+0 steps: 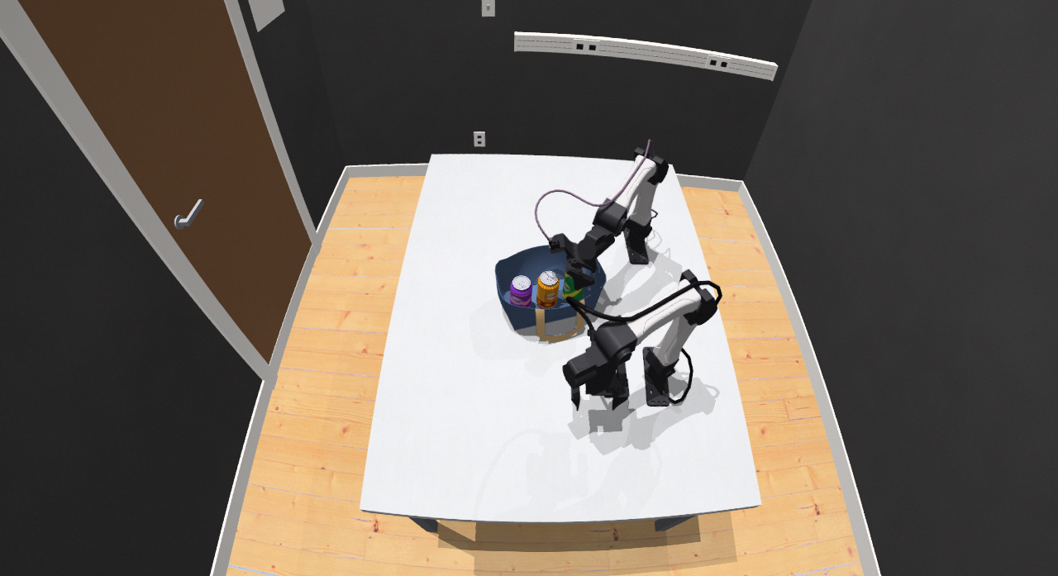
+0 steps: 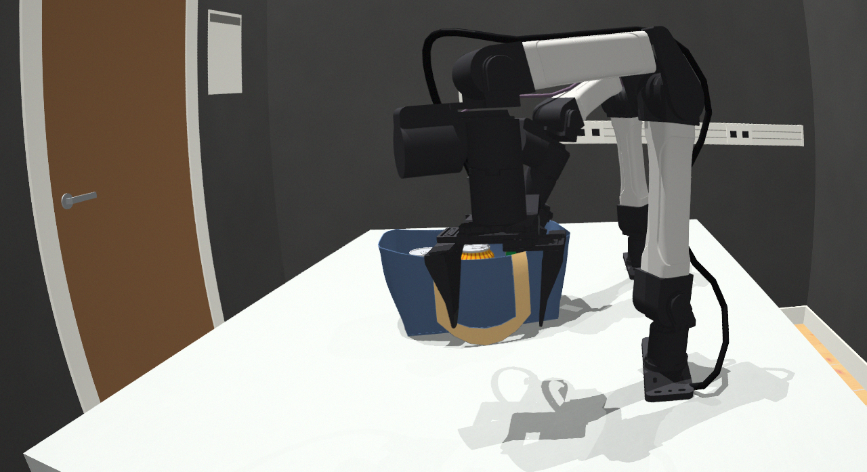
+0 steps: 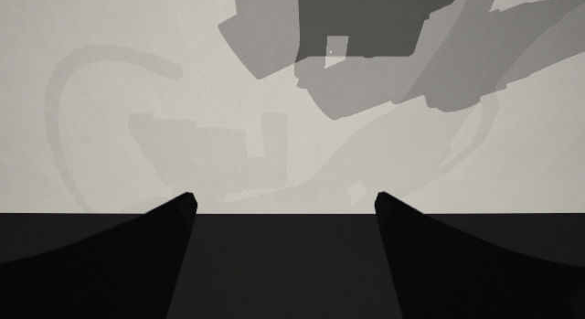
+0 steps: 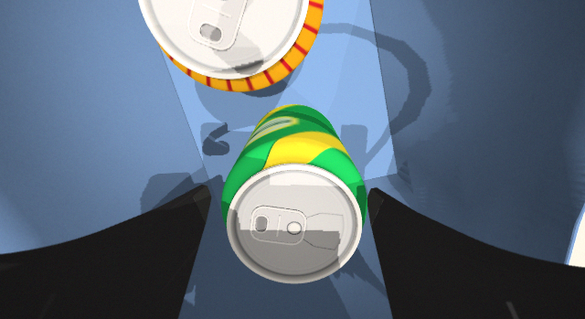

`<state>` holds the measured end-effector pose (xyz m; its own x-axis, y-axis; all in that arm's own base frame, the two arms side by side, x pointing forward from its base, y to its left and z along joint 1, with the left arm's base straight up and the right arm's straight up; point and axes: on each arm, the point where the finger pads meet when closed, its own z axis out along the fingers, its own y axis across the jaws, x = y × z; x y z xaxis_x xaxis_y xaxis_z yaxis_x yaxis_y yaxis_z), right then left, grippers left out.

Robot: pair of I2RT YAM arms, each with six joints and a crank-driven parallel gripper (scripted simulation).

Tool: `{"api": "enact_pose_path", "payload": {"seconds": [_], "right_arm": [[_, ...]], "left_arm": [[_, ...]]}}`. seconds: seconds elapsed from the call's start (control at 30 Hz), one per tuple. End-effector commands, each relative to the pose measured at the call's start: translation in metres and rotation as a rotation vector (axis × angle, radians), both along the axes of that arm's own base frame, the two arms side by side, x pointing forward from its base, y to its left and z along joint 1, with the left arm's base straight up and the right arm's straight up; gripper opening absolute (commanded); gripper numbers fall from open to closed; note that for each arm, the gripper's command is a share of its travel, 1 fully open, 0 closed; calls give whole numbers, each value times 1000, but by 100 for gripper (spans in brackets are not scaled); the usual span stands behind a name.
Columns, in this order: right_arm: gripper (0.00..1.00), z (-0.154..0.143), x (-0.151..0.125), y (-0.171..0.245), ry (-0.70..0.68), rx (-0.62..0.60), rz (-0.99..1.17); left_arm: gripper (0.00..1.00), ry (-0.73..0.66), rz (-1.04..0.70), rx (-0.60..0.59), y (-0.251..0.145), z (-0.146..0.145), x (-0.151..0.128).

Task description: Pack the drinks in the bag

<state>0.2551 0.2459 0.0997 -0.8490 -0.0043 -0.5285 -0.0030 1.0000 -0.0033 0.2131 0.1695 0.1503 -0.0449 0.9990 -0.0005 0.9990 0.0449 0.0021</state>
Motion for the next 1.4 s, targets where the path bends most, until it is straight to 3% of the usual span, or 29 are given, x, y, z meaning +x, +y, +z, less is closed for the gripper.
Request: {"api": "enact_pose_path", "payload": {"seconds": [0.0, 1.37], "right_arm": [[91, 34, 1, 3, -30, 26, 8], [91, 123, 3, 5, -17, 10, 3]], "left_arm": [[100, -71, 4, 36, 6, 17, 9], [100, -71, 4, 36, 6, 17, 9]]}}
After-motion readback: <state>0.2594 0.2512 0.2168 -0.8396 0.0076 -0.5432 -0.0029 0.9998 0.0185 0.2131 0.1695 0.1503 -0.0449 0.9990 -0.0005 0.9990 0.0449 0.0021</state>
